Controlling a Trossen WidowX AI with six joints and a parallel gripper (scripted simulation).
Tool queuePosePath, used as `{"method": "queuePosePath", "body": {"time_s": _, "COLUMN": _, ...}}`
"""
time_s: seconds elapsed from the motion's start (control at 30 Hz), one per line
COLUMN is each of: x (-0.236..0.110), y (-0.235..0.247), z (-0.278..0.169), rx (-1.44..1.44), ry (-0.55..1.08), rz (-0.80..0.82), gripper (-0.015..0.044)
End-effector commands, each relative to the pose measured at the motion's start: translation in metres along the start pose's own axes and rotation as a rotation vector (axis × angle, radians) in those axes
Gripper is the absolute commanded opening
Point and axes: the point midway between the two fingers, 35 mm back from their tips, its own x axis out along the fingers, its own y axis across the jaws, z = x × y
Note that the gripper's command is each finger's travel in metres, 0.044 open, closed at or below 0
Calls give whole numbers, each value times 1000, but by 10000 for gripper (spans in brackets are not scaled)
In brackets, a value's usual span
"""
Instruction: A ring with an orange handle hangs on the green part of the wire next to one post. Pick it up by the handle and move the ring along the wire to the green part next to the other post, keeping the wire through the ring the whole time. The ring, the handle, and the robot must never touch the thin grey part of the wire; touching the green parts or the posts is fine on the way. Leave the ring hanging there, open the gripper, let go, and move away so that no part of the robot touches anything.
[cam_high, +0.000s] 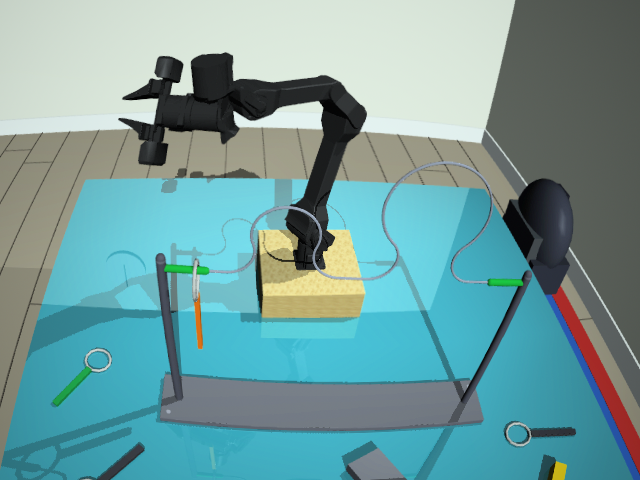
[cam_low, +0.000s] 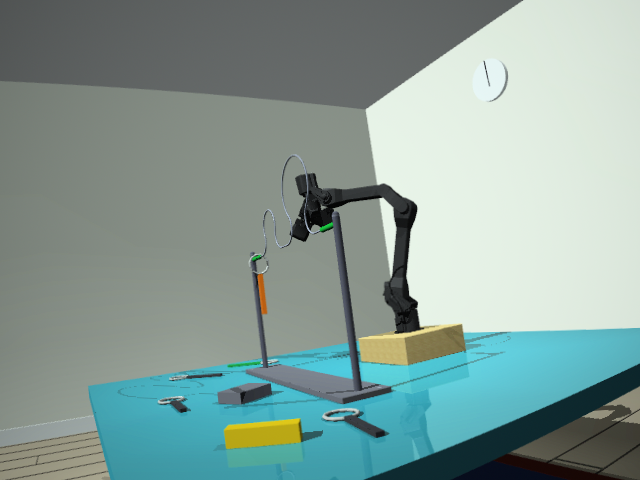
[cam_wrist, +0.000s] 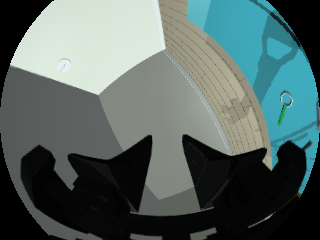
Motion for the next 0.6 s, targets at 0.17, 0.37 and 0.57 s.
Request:
{"method": "queuePosePath", "body": {"time_s": 0.17, "x": 38, "y": -114, "z": -26, "rx": -490, "ry": 346, "rz": -151, "gripper": 160}}
{"method": "queuePosePath", "body": {"time_s": 0.37, "x": 44, "y": -185, "z": -26, "rx": -806, "ry": 633, "rz": -151, "gripper": 160}}
{"method": "queuePosePath", "body": {"time_s": 0.57, "x": 33, "y": -246, "z": -11, "rx": -1095, "ry": 945, "rz": -55, "gripper": 160}}
